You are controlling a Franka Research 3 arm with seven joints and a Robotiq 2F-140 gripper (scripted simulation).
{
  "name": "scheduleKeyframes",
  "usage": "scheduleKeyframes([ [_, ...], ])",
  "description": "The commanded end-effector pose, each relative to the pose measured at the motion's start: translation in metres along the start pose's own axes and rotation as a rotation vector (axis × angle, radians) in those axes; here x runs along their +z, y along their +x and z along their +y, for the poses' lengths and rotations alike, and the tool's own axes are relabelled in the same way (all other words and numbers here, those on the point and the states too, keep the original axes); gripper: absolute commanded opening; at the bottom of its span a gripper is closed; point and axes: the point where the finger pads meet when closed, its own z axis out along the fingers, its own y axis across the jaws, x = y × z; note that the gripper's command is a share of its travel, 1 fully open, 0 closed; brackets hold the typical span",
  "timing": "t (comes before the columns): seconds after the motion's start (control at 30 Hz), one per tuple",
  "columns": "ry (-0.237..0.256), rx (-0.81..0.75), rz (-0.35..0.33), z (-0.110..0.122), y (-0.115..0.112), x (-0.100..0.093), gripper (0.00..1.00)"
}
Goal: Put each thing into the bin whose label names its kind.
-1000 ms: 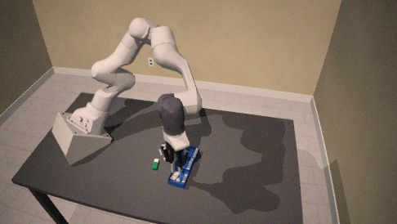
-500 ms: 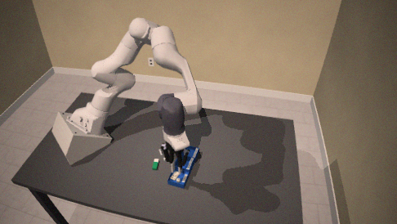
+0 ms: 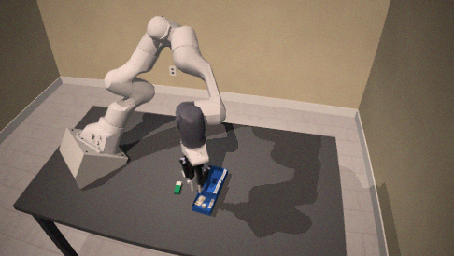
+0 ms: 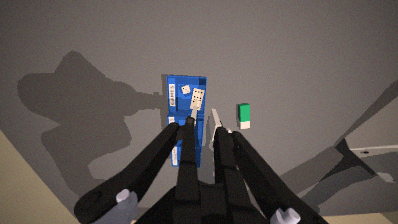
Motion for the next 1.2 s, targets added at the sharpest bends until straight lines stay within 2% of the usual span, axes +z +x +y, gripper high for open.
scheduleKeyframes([
  [0.0, 0.003, 0.157, 0.001, 0.019, -0.021, -0.001, 0.18],
  [0.1, 0.003, 0.175, 0.001, 0.026, -0.027, -0.001, 0.18],
  [0.37, 0.003, 0.332, 0.0, 0.077, -0.069, -0.003, 0.18],
  [0.67, 0.008, 0.431, 0.001, 0.078, -0.07, -0.003, 0.18],
  [1.17, 0.018, 0.685, -0.005, 0.078, -0.071, -0.003, 0.18],
])
